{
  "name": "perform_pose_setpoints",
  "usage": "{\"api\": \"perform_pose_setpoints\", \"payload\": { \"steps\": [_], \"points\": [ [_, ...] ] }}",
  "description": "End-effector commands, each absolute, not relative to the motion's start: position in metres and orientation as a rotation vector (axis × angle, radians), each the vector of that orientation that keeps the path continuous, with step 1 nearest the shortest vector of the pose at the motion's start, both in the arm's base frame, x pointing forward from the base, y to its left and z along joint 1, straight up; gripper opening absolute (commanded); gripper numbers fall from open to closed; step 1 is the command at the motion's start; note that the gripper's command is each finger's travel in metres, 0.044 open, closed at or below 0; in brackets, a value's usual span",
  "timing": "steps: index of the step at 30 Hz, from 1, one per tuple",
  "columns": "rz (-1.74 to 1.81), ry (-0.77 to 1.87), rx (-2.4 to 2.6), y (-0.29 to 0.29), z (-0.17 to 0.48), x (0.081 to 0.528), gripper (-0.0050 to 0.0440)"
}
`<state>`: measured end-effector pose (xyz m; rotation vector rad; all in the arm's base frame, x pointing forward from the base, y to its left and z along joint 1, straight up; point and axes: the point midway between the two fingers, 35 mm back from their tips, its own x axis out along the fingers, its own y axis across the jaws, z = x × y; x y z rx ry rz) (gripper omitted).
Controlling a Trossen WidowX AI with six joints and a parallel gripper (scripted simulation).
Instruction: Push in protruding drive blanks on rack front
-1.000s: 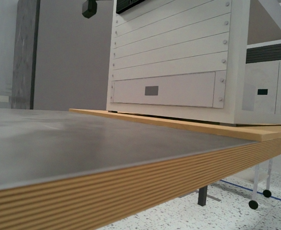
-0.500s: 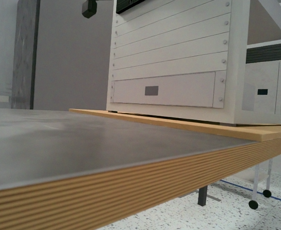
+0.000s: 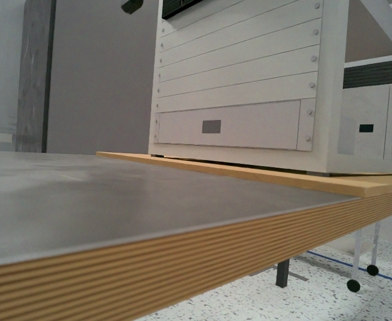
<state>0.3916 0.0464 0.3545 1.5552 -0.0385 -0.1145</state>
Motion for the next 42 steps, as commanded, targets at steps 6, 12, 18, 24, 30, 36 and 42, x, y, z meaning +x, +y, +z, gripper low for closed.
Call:
{"api": "perform_pose_setpoints", "payload": {
  "steps": [6, 12, 18, 24, 30, 36, 42],
  "points": [
    [-0.077, -0.074, 1.572, -0.002, 0.399, 0.378, -0.005],
    [-0.077, -0.074, 1.572, -0.014, 0.405, 0.376, -0.005],
    [-0.077, -0.074, 1.572, -0.019, 0.407, 0.375, -0.005],
    [-0.077, -0.074, 1.572, -0.02, 0.407, 0.385, -0.005],
    [-0.077, -0.074, 1.572, -0.02, 0.407, 0.392, -0.005],
    [-0.077, -0.074, 1.572, -0.02, 0.407, 0.392, -0.005],
    [-0.077, -0.074, 1.572, -0.02, 0.407, 0.392, -0.005]
  ]
}}
